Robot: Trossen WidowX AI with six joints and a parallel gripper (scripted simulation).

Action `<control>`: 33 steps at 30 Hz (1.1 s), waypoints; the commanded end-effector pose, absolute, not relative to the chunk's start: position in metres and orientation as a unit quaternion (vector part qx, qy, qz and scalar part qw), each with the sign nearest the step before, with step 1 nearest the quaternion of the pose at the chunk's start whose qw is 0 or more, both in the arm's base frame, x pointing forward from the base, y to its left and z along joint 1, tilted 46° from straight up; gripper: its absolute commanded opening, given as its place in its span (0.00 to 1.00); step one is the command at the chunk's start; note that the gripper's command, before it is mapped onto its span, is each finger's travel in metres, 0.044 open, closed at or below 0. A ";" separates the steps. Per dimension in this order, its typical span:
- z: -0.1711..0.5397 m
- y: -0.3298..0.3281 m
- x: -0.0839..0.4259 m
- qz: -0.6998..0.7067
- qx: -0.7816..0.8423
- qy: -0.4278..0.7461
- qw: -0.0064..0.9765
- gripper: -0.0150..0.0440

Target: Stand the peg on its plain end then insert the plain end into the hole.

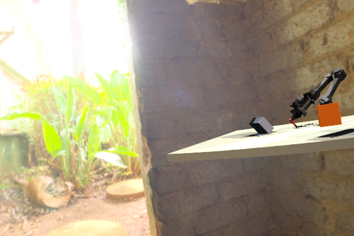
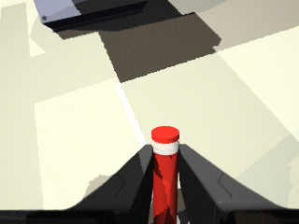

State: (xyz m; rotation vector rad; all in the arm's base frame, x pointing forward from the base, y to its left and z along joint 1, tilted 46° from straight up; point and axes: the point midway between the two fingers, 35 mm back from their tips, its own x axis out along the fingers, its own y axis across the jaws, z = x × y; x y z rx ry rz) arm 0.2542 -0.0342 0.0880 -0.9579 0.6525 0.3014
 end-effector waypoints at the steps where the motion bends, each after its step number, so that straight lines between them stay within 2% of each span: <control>1: 0.089 -0.035 0.251 0.151 -0.451 0.289 0.831 0.34; 33: 0.094 -0.045 0.233 0.213 -0.427 0.172 0.862 0.34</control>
